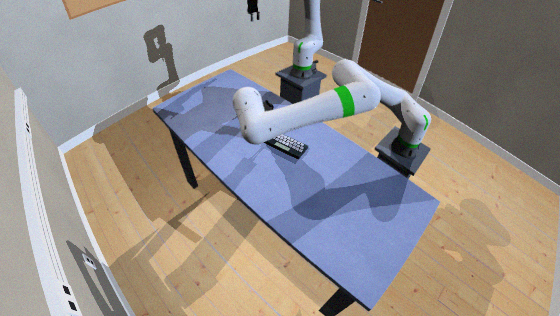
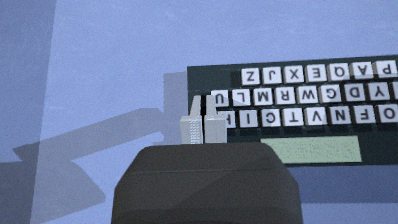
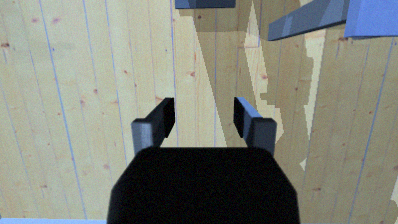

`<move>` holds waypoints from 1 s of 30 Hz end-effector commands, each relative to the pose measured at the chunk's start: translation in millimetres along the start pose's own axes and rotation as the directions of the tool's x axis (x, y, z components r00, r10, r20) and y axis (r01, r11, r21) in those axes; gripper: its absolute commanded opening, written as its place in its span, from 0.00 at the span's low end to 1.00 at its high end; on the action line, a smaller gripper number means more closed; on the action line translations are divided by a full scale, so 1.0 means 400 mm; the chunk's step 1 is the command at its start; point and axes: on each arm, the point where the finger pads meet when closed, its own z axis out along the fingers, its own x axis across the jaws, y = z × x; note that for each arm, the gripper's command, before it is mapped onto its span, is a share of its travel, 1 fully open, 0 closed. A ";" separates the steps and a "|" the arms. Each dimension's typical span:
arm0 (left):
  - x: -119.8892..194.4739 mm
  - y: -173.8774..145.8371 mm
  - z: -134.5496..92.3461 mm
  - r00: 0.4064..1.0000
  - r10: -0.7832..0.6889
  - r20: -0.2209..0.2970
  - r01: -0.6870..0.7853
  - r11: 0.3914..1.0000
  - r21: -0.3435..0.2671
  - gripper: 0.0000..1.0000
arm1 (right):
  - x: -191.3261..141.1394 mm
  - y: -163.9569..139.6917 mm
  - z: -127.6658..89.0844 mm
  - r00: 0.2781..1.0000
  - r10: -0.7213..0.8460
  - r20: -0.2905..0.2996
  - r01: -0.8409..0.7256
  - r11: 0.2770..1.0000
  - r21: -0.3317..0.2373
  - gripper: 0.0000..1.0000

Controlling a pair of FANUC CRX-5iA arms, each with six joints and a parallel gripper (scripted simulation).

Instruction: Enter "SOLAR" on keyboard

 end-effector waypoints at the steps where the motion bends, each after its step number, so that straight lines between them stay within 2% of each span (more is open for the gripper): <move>1: -0.001 -0.001 -0.003 1.000 0.001 0.002 -0.001 1.000 -0.001 0.00 | 0.000 0.001 -0.003 1.000 0.000 0.000 0.000 1.000 -0.003 1.00; 24: -0.001 0.001 0.002 1.000 0.001 0.002 -0.001 1.000 -0.001 0.00 | 0.000 0.001 -0.003 1.000 0.000 0.000 0.000 1.000 -0.003 1.00; 30: -0.001 -0.006 -0.014 1.000 0.001 0.002 -0.001 1.000 -0.001 0.00 | 0.000 0.001 -0.003 1.000 0.000 0.000 0.000 1.000 -0.003 1.00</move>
